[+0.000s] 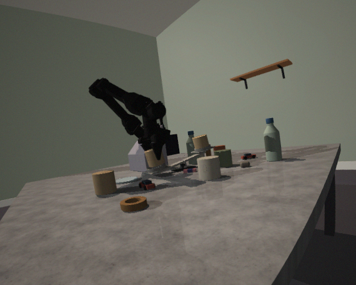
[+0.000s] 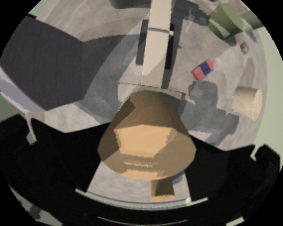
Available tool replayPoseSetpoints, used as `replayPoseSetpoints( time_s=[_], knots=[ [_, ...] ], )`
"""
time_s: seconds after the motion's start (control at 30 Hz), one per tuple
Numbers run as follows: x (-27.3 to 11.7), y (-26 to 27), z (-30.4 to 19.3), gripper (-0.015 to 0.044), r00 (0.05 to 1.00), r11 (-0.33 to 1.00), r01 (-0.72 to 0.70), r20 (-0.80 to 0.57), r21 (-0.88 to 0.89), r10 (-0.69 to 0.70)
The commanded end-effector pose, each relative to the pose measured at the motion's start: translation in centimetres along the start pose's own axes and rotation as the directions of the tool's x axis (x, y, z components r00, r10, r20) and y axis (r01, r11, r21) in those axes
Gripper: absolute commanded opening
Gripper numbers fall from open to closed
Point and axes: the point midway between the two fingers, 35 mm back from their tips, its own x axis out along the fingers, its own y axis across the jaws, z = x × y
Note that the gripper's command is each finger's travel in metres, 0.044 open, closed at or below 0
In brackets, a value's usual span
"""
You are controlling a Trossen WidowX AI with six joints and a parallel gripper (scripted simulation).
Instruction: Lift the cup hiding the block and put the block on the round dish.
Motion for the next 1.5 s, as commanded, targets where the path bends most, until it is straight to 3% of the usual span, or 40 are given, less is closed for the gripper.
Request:
replayPoseSetpoints(
  time_s=[0.0, 1.47],
  knots=[
    [-0.7, -0.4, 0.1, 0.0, 1.0, 1.0, 0.007, 0.006, 0.01, -0.007],
    [-6.1, -0.5, 0.3, 0.0, 1.0, 1.0, 0.005, 0.012, 0.01, -0.005]
  ],
)
